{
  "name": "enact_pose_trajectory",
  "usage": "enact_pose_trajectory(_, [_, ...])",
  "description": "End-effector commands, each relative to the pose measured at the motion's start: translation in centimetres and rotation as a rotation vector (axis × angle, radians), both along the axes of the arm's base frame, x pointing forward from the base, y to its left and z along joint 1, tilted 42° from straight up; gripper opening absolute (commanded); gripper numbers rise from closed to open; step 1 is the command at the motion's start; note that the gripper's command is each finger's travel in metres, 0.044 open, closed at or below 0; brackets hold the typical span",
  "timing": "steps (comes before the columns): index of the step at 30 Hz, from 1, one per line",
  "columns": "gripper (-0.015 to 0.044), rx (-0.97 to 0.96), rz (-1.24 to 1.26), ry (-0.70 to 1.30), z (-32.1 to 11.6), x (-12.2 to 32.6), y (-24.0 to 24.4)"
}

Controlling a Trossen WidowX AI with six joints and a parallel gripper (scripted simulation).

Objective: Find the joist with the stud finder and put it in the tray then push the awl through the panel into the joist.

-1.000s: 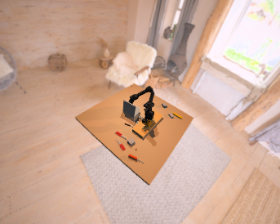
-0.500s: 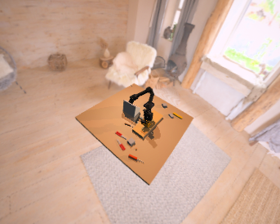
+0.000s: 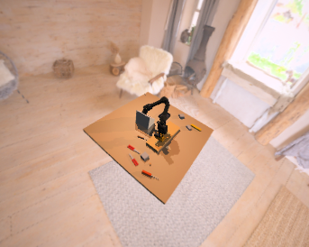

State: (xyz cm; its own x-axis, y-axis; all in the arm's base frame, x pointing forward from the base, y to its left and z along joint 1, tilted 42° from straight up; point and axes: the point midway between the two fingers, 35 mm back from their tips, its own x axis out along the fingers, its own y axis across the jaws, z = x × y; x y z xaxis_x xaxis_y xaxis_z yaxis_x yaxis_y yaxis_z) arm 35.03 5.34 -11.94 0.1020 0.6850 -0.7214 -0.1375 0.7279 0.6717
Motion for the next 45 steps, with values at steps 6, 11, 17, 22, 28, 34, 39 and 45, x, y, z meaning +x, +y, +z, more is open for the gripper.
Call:
enact_pose_trajectory(6, [0.0000, -0.010, -0.004, 0.002, -1.1, 0.2, -1.2])
enact_pose_trajectory(11, [0.0000, -0.010, -0.004, 0.001, -1.5, 0.3, -1.8])
enact_pose_trajectory(17, [0.0000, -0.011, -0.004, 0.001, -2.1, 0.4, -2.4])
enact_pose_trajectory(22, [0.0000, -0.011, -0.005, 0.001, -2.6, 0.5, -3.0])
enact_pose_trajectory(28, [0.0000, -0.012, -0.005, 0.001, -3.1, 0.7, -3.6])
enact_pose_trajectory(34, [0.0000, -0.012, -0.005, 0.000, -3.7, 0.8, -4.3])
enact_pose_trajectory(39, [0.0000, -0.013, -0.005, 0.000, -4.2, 0.9, -4.8])
enact_pose_trajectory(45, [0.0000, -0.014, -0.005, 0.000, -4.7, 1.0, -5.5])
